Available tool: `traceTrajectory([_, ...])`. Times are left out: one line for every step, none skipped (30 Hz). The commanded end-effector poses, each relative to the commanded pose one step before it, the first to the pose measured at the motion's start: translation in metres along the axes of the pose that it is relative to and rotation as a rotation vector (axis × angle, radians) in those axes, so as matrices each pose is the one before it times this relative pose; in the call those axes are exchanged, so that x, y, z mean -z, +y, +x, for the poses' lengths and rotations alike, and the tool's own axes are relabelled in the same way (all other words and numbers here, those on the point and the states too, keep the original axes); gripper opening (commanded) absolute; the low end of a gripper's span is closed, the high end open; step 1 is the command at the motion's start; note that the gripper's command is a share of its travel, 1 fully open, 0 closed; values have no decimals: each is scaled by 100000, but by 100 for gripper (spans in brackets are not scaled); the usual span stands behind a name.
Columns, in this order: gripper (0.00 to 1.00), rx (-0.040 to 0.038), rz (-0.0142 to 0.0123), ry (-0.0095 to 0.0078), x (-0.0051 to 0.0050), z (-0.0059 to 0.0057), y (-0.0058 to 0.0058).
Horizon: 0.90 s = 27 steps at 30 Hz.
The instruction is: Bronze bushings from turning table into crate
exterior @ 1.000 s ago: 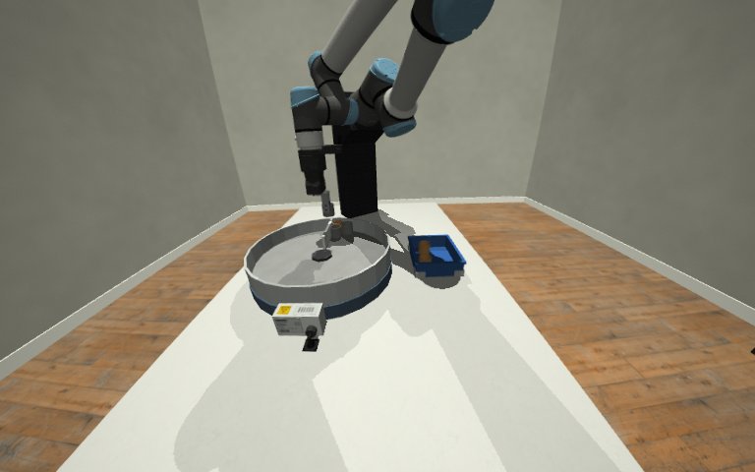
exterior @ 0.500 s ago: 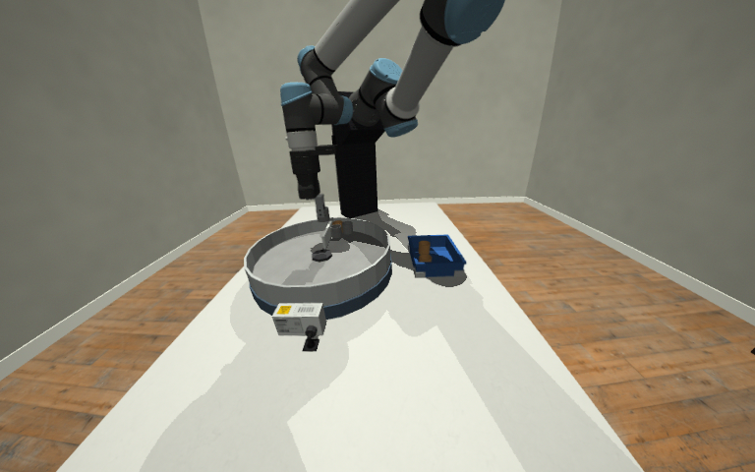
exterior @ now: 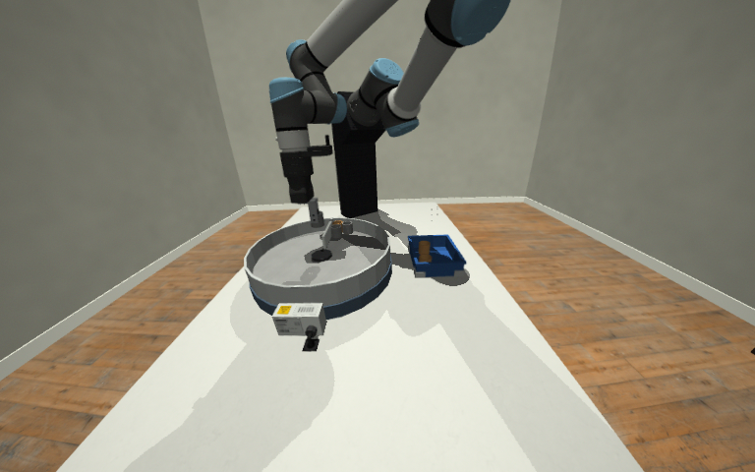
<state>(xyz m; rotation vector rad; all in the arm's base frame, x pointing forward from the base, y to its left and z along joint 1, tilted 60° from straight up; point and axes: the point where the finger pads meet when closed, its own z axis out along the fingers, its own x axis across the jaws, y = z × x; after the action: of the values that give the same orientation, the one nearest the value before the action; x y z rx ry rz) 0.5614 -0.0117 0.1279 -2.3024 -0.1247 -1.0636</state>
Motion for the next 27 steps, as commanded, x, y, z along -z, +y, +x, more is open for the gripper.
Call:
traceTrajectory([0,-181,78,-211,-59,310,117])
traceTrajectory([0,0,0,0,0,0,0])
traceTrajectory([0,0,0,0,0,0,0])
traceTrajectory([0,0,0,0,0,0,0])
traceTrajectory([0,62,-38,73,-568,-71,-26])
traceTrajectory([0,-19,10,-21,-597,16,7])
traceTrajectory([0,-19,10,-21,-597,16,7])
traceTrajectory([0,-19,10,-21,-597,16,7])
traceTrajectory([0,-19,10,-21,-597,16,7])
traceTrajectory([0,0,0,0,0,0,0])
traceTrajectory([0,0,0,0,0,0,0])
traceTrajectory([0,0,0,0,0,0,0])
traceTrajectory([0,0,0,0,0,0,0])
traceTrajectory([0,0,0,0,0,0,0])
traceTrajectory([0,0,0,0,0,0,0])
traceTrajectory([0,0,0,0,0,0,0])
traceTrajectory([0,0,0,0,0,0,0])
traceTrajectory([0,0,0,0,0,0,0])
traceTrajectory([0,0,0,0,0,0,0])
traceTrajectory([0,0,0,0,0,0,0])
traceTrajectory([0,0,0,0,0,0,0])
traceTrajectory([0,-29,120,-127,-522,-14,-7])
traceTrajectory([0,-19,10,-21,-597,16,7])
traceTrajectory([0,-19,10,-21,-597,16,7])
traceTrajectory([0,-19,10,-21,-597,16,7])
traceTrajectory([0,-19,10,-21,-597,17,7])
traceTrajectory([0,0,0,0,0,0,0])
